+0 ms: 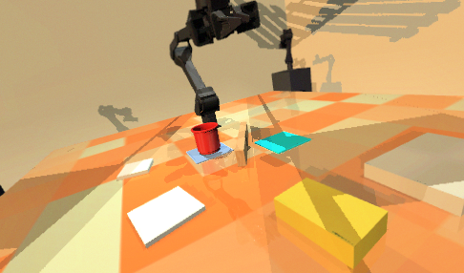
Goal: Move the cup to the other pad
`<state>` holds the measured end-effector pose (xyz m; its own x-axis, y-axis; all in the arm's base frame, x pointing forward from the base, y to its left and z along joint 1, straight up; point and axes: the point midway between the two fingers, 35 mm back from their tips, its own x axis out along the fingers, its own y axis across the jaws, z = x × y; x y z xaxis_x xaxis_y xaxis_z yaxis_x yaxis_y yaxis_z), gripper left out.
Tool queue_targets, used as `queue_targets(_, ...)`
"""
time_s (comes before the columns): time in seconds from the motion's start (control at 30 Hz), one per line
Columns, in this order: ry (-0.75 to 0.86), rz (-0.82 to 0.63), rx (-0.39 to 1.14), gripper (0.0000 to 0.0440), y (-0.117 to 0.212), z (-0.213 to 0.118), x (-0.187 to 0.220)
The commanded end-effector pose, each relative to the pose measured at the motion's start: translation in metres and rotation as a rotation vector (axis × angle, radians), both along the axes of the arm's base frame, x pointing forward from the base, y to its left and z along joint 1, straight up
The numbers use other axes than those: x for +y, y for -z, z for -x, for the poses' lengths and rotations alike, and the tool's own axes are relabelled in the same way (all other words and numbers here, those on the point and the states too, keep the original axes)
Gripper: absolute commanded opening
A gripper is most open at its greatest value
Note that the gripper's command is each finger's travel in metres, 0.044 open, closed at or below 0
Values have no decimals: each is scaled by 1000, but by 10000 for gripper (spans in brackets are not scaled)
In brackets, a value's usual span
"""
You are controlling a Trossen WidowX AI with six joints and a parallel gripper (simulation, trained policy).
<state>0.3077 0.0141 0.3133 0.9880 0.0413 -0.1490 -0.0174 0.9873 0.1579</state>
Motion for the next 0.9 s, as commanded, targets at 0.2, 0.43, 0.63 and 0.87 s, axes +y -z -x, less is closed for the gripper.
queue_targets(0.2, -4, -74, 151, 88, 14, -5, 9)
queue_targets(0.43, 0, -113, 270, 85, 24, -6, 14)
queue_targets(0.63, 8, -131, 375, 84, 34, -5, 18)
queue_targets(0.87, 20, -135, 497, 86, 47, -3, 20)
